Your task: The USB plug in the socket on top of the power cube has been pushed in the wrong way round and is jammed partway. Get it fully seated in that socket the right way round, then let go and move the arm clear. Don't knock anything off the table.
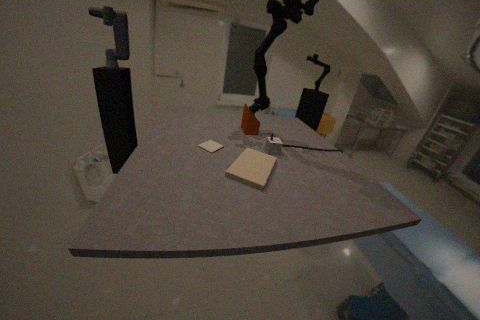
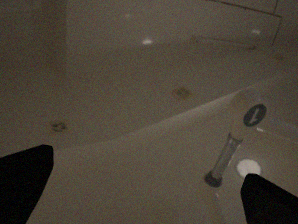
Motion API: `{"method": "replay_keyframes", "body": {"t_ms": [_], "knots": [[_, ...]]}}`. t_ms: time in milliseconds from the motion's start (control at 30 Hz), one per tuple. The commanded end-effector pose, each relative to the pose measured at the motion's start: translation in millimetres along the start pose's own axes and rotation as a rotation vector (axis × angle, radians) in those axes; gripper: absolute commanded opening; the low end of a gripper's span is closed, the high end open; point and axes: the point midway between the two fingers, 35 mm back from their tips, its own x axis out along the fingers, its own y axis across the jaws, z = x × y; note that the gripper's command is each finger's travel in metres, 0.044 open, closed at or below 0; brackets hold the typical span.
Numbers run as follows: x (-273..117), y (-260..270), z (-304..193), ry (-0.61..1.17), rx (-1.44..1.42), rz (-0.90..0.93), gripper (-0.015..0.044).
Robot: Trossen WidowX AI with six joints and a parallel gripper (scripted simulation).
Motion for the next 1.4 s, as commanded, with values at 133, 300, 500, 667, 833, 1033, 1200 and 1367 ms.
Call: {"method": "replay_keyframes", "body": {"t_ms": [133, 300, 500, 667, 833, 1033, 1200, 1367], "knots": [[-32.9, -70.2, -39.3, 0.187, -0.388, -0.011, 0.044], [-60.0, -132.1, -54.3, 0.299, -0.704, -0.011, 0.044], [-90.4, -235.8, -45.4, 0.465, -1.149, -0.025, 0.044], [-109.5, -319.8, -13.4, 0.59, -1.59, -0.028, 0.044], [-112.7, -388.6, 41.6, 0.673, -2.027, -0.035, 0.044], [-96.3, -444.5, 132.4, 0.725, -2.541, -0.088, 0.044], [-70.8, -465.3, 219.4, 0.779, -2.972, -0.202, 0.044], [-34.4, -449.2, 304.3, 0.742, -3.338, -0.403, 0.044]]}}
